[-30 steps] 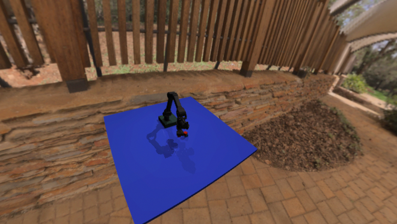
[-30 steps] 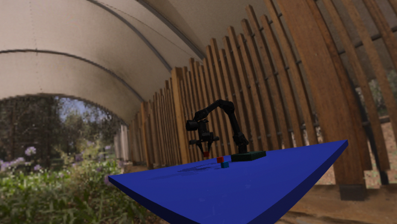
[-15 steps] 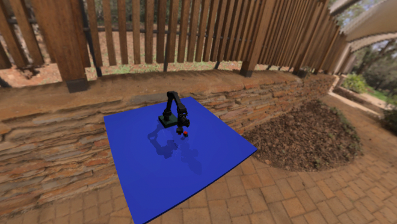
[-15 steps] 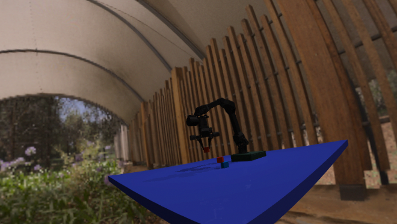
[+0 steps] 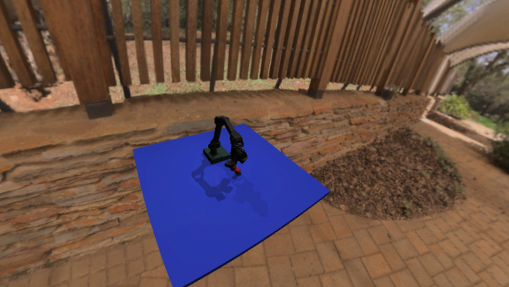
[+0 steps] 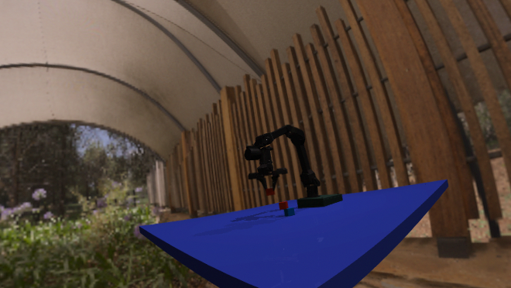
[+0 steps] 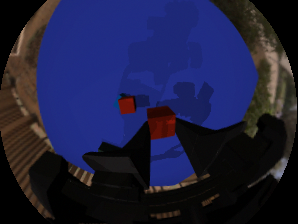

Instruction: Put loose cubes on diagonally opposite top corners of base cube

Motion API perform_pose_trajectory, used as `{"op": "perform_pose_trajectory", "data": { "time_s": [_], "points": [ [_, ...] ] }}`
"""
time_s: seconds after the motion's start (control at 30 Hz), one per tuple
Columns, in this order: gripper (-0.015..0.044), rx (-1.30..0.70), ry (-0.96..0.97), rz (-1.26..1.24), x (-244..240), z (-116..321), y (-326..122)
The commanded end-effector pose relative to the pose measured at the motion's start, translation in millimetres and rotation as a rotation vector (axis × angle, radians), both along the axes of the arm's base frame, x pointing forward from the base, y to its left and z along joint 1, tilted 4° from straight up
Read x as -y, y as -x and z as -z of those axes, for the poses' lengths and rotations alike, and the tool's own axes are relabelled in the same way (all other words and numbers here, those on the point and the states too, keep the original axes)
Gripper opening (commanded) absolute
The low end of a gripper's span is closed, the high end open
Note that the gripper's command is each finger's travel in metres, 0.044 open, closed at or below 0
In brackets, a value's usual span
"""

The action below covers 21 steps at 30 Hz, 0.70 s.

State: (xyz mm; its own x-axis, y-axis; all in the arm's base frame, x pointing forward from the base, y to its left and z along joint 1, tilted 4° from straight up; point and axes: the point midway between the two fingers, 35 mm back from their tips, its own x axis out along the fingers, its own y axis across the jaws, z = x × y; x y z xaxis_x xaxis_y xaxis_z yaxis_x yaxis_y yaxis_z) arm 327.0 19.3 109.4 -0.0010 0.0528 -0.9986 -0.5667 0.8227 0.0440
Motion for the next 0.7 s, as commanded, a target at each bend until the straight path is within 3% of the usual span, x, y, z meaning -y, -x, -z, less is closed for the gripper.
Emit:
{"op": "perform_pose_trajectory", "data": {
  "time_s": [0.0, 0.67],
  "points": [
    [0.0105, -0.012, 0.0, 0.114, -8.2, 2.2, 4.1],
    [0.0105, -0.044, 0.0, 0.693, -44.7, 2.8, 18.7]
  ]
}}
